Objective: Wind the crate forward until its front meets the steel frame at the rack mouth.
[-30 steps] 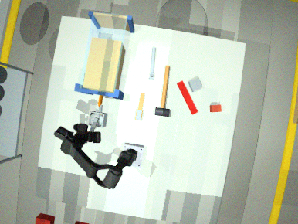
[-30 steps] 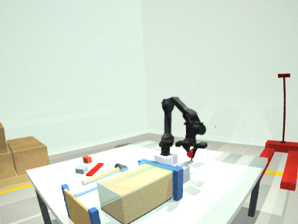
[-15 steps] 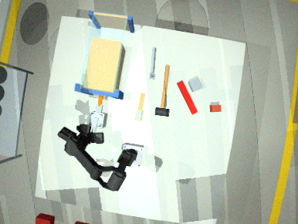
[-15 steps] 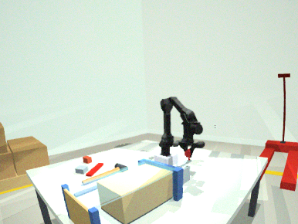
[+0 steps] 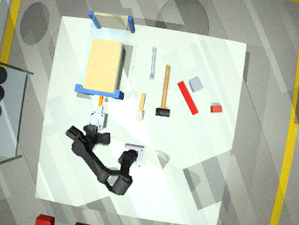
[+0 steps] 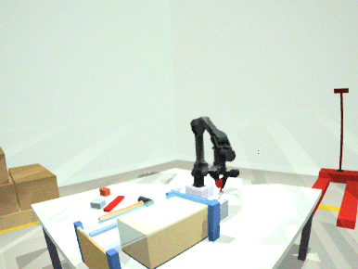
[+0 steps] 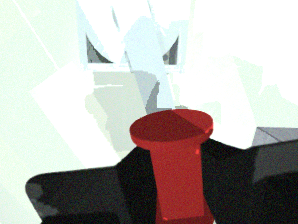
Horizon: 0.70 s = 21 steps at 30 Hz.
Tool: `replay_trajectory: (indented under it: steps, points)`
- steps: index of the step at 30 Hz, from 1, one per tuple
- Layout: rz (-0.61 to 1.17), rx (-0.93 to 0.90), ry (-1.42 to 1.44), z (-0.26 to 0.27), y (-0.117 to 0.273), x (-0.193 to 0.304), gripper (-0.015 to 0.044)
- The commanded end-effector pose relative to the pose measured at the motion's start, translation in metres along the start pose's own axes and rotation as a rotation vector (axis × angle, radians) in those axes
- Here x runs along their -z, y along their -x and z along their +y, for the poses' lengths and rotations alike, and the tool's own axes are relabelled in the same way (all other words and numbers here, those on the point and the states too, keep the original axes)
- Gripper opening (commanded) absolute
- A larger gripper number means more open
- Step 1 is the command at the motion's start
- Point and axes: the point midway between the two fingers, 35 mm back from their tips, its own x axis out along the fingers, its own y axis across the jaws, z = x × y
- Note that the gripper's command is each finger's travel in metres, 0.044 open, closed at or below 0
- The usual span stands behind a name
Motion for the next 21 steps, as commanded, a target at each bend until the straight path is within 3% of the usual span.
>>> replay_trajectory:
  steps: [1,21]
  points:
    - [0.0,0.028,-0.011,-0.016,-0.001,-0.001,0.0]
    - [-0.001,0.031,-0.011,-0.04,-0.001,-0.013,0.0]
